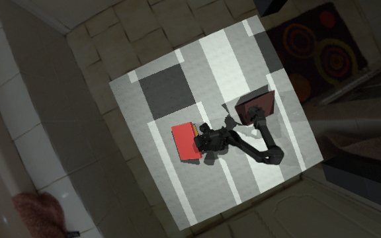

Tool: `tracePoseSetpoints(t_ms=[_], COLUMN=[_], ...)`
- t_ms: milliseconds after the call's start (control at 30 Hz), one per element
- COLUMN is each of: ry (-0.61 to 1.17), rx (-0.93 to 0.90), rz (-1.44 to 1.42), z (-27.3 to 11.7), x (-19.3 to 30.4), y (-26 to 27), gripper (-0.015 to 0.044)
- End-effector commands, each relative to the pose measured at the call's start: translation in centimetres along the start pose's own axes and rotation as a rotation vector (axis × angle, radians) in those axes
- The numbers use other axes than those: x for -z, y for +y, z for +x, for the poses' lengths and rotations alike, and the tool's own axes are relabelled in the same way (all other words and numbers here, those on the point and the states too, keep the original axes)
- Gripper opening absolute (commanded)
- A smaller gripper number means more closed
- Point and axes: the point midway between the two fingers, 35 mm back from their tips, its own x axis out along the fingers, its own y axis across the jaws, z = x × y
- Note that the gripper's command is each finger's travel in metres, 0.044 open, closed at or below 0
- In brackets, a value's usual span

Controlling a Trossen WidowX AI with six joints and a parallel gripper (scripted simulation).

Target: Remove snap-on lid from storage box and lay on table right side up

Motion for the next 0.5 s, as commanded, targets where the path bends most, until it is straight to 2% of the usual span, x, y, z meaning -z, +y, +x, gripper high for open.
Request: tracePoseSetpoints(t_ms=[0,467], ry=[0.004,0.004], rx=[-0.013,-0.013], rz=[-0.012,-0.013], z=[-0.3,-1.5], x=[0.1,0.1], y=[1.1,2.5], gripper=[0.0,0.0])
